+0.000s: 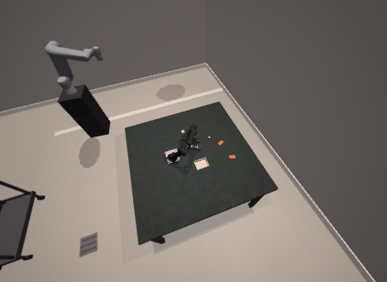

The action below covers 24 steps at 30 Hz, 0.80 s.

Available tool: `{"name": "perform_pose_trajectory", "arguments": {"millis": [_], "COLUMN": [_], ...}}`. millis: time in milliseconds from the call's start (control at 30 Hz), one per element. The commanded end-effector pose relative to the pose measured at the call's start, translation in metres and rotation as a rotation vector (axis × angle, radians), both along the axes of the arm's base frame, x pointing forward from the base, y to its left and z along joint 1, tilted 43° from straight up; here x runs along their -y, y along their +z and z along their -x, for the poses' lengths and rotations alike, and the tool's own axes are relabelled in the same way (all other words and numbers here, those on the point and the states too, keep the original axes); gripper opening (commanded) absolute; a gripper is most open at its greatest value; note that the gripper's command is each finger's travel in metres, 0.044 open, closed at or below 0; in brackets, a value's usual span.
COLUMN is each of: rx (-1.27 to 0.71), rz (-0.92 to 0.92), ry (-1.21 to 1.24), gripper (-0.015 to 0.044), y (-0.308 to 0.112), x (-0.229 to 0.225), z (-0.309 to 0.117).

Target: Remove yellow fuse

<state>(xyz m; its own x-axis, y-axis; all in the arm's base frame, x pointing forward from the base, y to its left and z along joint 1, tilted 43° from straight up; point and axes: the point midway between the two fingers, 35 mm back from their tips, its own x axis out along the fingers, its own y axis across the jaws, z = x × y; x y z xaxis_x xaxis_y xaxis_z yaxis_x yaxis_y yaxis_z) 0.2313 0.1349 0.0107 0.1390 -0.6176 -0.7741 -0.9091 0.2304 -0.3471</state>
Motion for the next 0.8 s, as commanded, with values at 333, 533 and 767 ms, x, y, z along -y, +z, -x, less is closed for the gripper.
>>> {"name": "perform_pose_trajectory", "arguments": {"millis": [333, 533, 767], "rx": [0.027, 0.027, 0.028], "rz": [0.039, 0.039, 0.040], "ry": [-0.053, -0.053, -0.053], "gripper": [0.0074, 0.0074, 0.0074], "y": [-0.007, -0.012, -0.018], "x": [0.011, 0.015, 0.019], "z": [-0.003, -0.003, -0.004]}}
